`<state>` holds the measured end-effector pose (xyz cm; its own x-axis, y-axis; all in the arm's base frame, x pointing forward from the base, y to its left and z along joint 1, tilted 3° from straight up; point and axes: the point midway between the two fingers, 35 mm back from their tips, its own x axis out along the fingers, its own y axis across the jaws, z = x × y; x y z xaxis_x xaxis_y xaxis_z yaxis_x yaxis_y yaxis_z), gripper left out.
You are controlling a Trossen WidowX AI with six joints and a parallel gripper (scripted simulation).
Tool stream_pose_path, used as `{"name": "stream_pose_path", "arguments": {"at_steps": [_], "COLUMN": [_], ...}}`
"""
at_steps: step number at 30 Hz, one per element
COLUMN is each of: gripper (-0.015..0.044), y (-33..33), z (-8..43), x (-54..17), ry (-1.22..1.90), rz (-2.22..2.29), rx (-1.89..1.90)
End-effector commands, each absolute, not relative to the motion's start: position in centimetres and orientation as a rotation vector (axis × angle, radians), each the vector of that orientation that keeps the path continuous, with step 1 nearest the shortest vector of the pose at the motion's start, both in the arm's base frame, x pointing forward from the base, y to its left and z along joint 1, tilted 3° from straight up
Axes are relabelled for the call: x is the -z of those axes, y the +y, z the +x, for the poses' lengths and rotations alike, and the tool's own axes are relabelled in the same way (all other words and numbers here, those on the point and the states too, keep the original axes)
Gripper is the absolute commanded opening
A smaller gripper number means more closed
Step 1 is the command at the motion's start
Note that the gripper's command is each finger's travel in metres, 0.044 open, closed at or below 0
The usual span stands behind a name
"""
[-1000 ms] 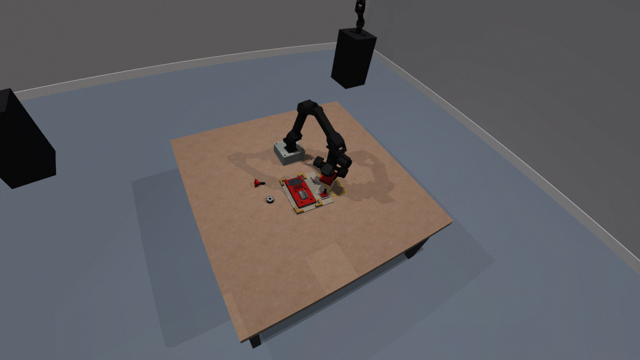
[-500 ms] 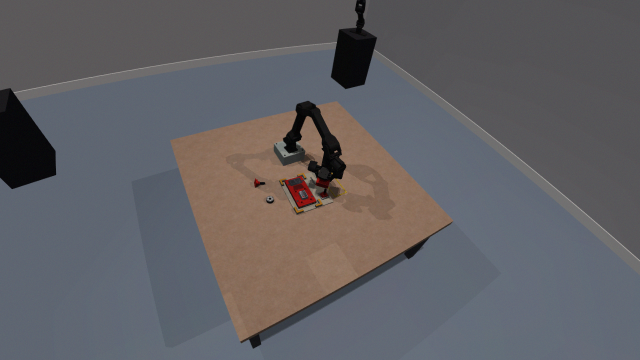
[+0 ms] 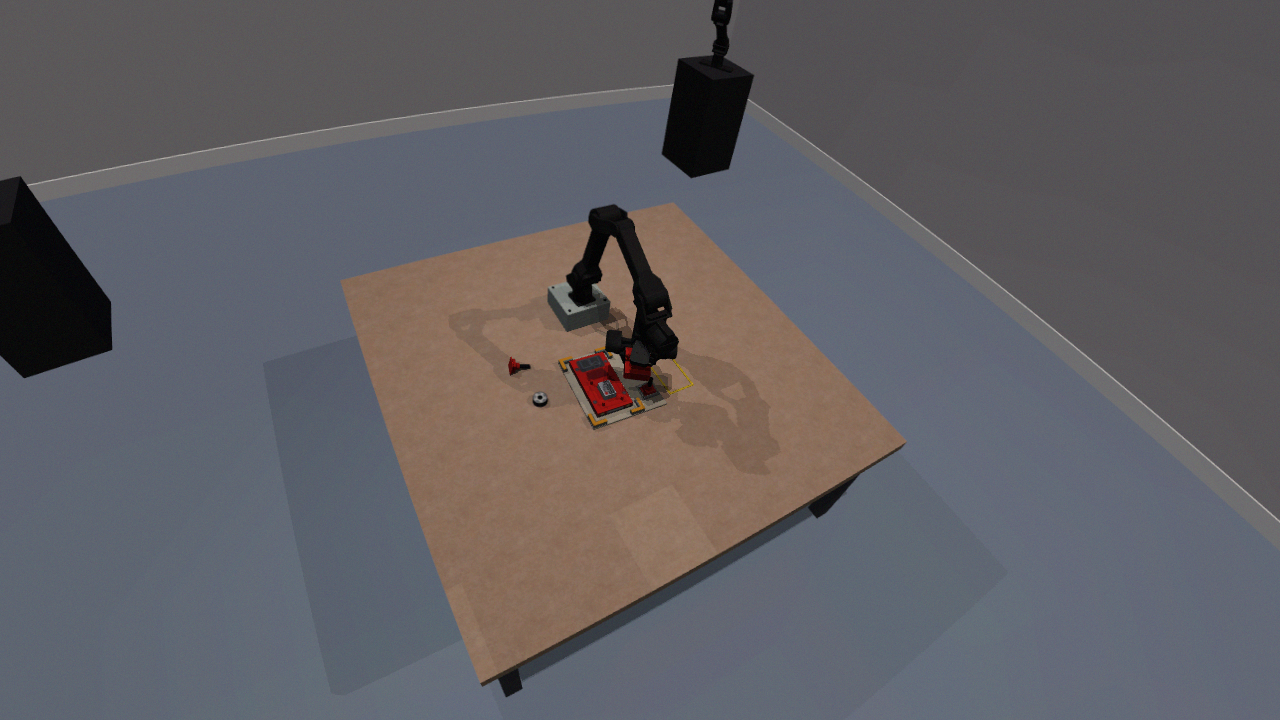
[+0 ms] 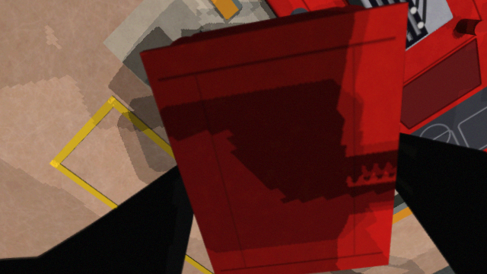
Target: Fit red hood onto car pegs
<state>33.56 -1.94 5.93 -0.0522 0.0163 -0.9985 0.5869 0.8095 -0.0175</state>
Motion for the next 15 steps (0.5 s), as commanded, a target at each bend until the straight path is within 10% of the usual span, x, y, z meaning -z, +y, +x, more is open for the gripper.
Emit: {"name": "stream_pose_path", "arguments": {"at_steps": [1, 15], "gripper": [0.0, 0.0], "y": [-2.9, -6.2], "z": [33.7, 33.4], "x": [-6.1, -6.2], "ry": [1.576, 1.611], "rz": [0.454, 0.311], "rx": [0.459, 0.303]}}
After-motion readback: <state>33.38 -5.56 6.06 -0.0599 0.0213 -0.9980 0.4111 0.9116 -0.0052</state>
